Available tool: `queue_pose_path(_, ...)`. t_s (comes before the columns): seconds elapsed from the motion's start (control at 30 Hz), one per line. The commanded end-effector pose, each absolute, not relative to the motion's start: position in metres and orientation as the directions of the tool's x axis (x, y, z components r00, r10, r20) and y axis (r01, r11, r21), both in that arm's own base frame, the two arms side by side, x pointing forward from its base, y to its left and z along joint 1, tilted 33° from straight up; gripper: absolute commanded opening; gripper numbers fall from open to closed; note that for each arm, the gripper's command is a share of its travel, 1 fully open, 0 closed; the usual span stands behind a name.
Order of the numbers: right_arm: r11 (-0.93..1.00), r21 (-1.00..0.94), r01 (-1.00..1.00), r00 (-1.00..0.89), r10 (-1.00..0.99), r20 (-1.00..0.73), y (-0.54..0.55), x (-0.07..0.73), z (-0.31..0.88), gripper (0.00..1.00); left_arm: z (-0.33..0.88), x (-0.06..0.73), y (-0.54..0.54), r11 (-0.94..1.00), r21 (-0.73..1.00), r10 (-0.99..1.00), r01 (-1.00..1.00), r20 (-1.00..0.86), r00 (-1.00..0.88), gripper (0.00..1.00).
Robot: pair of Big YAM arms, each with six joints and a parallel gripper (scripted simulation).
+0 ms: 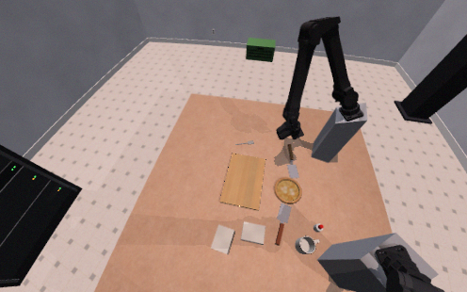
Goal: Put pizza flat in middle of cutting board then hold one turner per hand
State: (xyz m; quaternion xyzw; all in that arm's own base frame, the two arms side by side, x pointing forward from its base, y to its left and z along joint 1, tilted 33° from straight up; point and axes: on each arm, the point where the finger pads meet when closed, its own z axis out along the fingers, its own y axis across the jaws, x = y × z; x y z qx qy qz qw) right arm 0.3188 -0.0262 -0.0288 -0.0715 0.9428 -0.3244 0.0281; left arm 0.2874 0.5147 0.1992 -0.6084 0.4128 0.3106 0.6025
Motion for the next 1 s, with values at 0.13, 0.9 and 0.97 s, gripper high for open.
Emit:
queue_pose_path(0.13, 0.777, -0.601, -0.189, -0.978, -0.206, 0.040, -0.030, 0.316, -0.041, 0.48, 0.175, 0.320, 0.492, 0.132, -0.336, -0.185, -0.933, -0.933, 0.310, 0.48)
queue_pose_path(0.9, 0.748, -0.546, -0.378, -0.915, -0.391, 0.099, -0.024, 0.323, -0.068, 0.48, 0.107, 0.421, 0.399, 0.417, 0.065, -0.228, -0.907, -0.958, -0.173, 0.48)
queue_pose_path(0.97, 0.742, -0.541, -0.396, -0.907, -0.409, 0.103, -0.024, 0.324, -0.070, 0.48, 0.103, 0.429, 0.390, 0.445, 0.101, -0.217, -0.890, -0.952, -0.217, 0.48)
